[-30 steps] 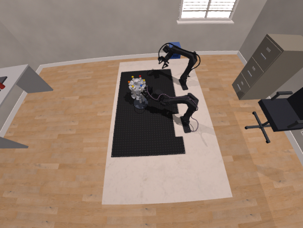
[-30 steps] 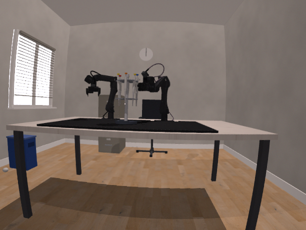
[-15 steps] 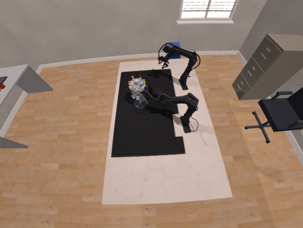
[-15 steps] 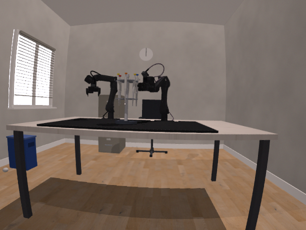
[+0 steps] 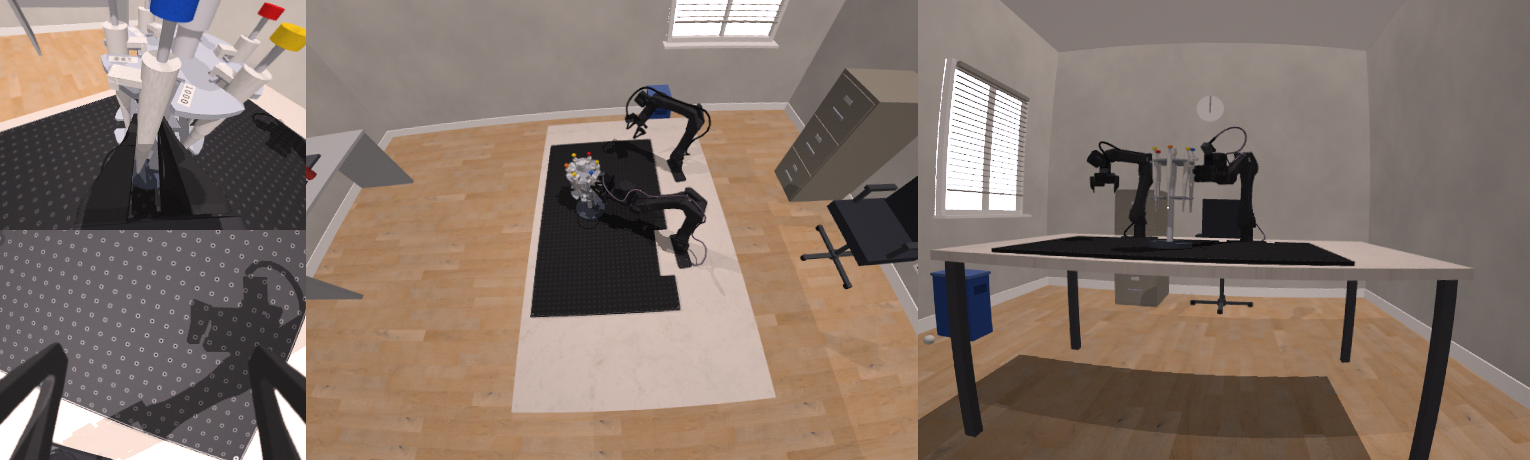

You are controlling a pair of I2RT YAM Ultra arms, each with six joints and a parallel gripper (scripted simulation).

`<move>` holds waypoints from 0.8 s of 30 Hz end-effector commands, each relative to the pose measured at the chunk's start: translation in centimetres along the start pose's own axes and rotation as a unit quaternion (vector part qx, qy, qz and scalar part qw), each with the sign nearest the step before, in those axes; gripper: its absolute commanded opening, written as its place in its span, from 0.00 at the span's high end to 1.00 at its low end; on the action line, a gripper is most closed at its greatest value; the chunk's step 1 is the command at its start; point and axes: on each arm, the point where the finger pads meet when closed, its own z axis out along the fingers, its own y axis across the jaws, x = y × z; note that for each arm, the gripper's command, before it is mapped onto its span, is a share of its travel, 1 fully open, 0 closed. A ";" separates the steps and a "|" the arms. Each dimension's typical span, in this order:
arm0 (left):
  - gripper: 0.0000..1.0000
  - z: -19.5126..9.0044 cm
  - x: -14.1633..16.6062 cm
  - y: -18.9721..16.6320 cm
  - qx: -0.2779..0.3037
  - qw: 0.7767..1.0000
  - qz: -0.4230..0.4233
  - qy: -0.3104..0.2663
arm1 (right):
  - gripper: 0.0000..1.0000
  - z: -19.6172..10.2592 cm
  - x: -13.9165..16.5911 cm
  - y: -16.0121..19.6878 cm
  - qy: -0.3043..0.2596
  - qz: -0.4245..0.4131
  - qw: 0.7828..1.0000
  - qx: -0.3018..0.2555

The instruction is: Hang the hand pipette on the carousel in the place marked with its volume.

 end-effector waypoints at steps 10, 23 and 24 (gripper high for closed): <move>0.88 0.8 -2.0 -0.6 0.001 1.000 0.006 -0.030 | 0.00 -0.6 -1.0 -0.4 -0.021 -0.012 1.000 0.009; 0.88 2.0 -2.2 -1.3 0.001 1.000 0.006 -0.030 | 0.00 -0.6 -1.0 -0.4 -0.021 -0.012 1.000 0.009; 0.88 2.0 -2.6 -1.3 0.001 0.999 0.007 -0.034 | 0.00 -0.6 -1.0 -0.4 -0.021 -0.012 1.000 0.009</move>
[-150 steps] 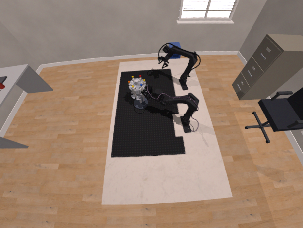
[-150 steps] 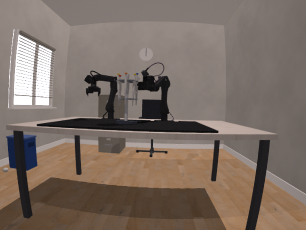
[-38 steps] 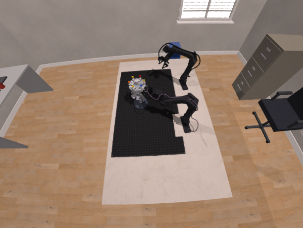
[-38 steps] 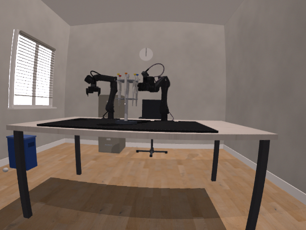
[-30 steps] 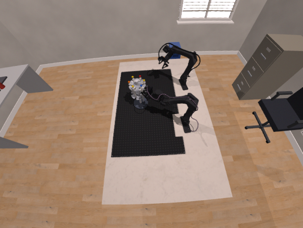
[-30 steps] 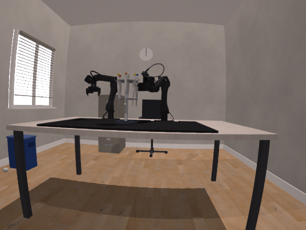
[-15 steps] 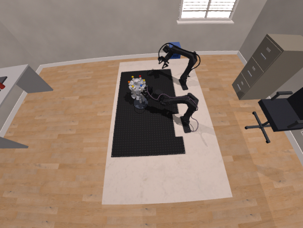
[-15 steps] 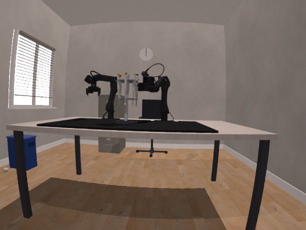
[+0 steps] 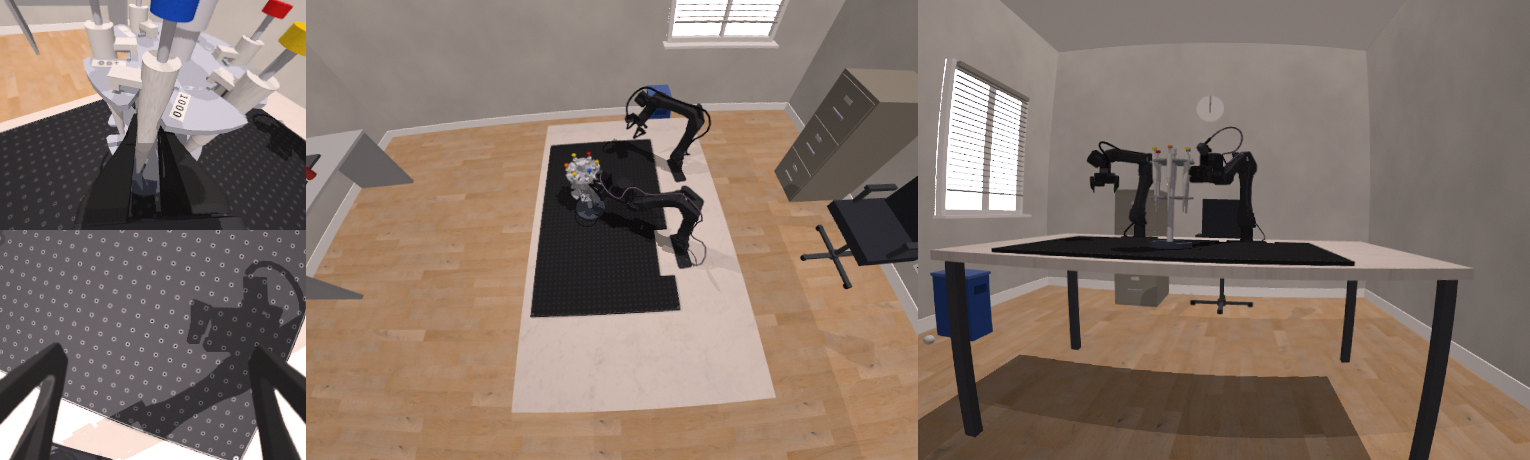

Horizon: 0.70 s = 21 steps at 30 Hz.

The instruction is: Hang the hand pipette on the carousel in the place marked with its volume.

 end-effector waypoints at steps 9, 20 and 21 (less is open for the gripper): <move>0.88 -0.1 -4.3 -0.3 -0.002 0.999 0.007 -0.050 | 0.00 -0.6 -1.0 -0.4 -0.021 -0.012 1.000 0.009; 0.88 -0.1 -4.3 -0.3 -0.002 0.999 0.007 -0.050 | 0.00 -0.6 -1.0 -0.4 -0.021 -0.012 1.000 0.009; 0.88 -0.1 -4.3 -0.3 -0.002 0.999 0.007 -0.050 | 0.00 -0.6 -1.0 -0.4 -0.021 -0.012 1.000 0.009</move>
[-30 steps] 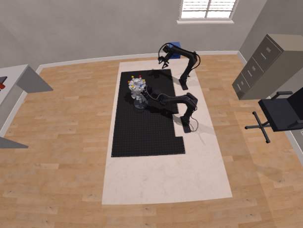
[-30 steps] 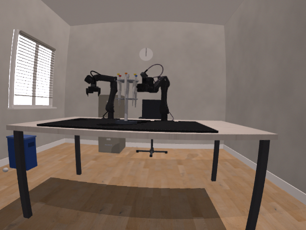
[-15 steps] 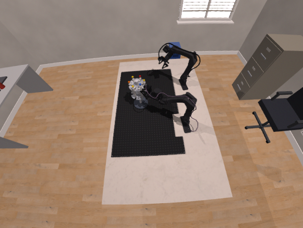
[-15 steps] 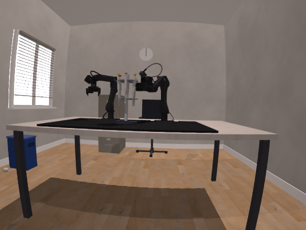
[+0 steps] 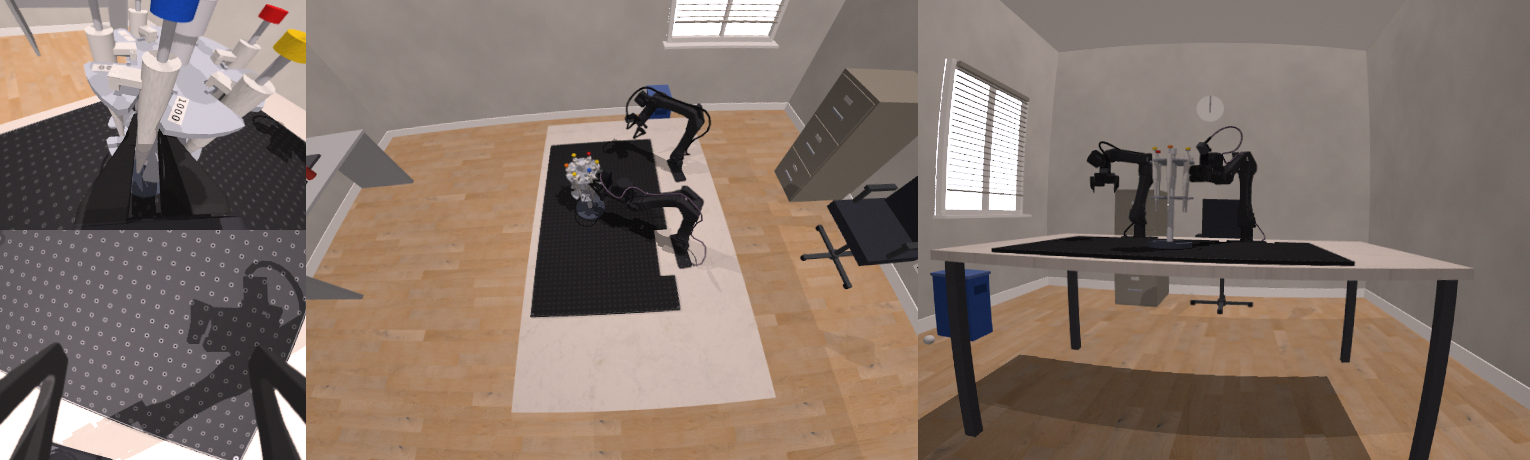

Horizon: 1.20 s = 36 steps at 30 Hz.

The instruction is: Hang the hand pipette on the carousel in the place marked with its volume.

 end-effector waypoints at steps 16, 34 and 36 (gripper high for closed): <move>0.88 -0.2 -4.0 -0.2 -0.001 0.999 0.007 -0.046 | 0.00 -0.6 -1.0 -0.4 -0.021 -0.012 1.000 0.009; 0.88 0.0 -3.5 -0.2 -0.001 0.999 0.006 -0.033 | 0.00 -0.6 -1.0 -0.4 -0.021 -0.012 1.000 0.009; 0.88 0.0 -3.5 -0.2 -0.001 0.999 0.006 -0.032 | 0.00 -0.6 -1.0 -0.4 -0.021 -0.012 1.000 0.009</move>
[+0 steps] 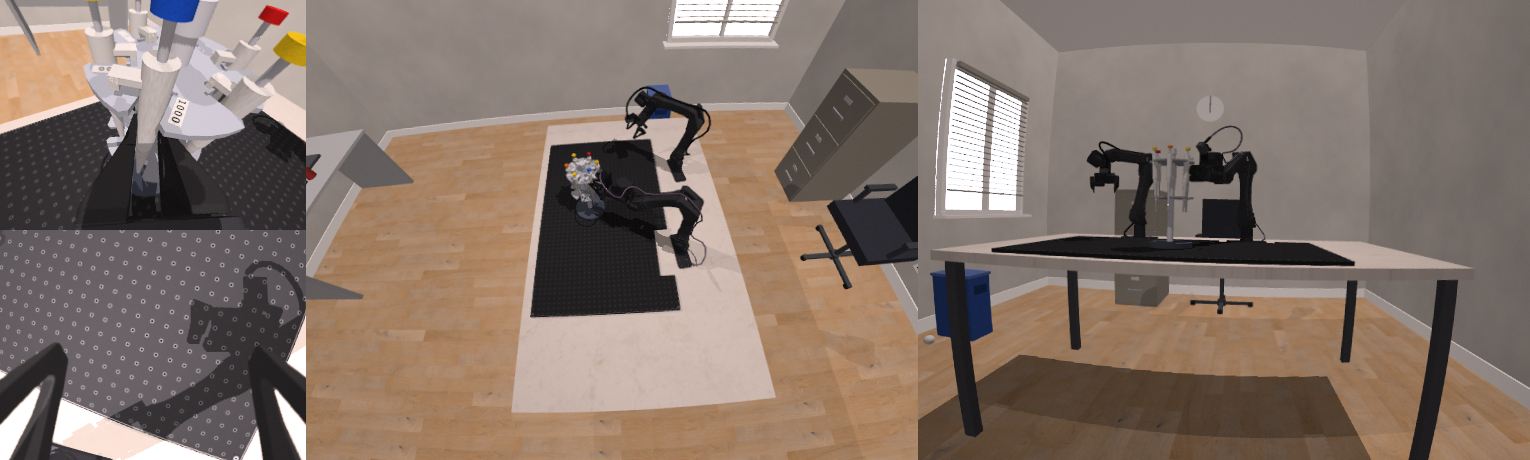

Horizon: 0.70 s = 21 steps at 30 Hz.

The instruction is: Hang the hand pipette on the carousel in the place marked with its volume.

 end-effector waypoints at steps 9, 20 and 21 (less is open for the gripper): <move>0.88 -0.1 -4.1 -0.2 -0.001 0.999 0.006 -0.047 | 0.00 -0.6 -1.0 -0.4 -0.021 -0.012 1.000 0.009; 0.88 -0.1 -4.1 -0.2 -0.001 0.999 0.006 -0.047 | 0.00 -0.6 -1.0 -0.4 -0.021 -0.012 1.000 0.009; 0.88 -0.1 -4.1 -0.2 -0.001 0.999 0.006 -0.047 | 0.00 -0.6 -1.0 -0.4 -0.021 -0.012 1.000 0.009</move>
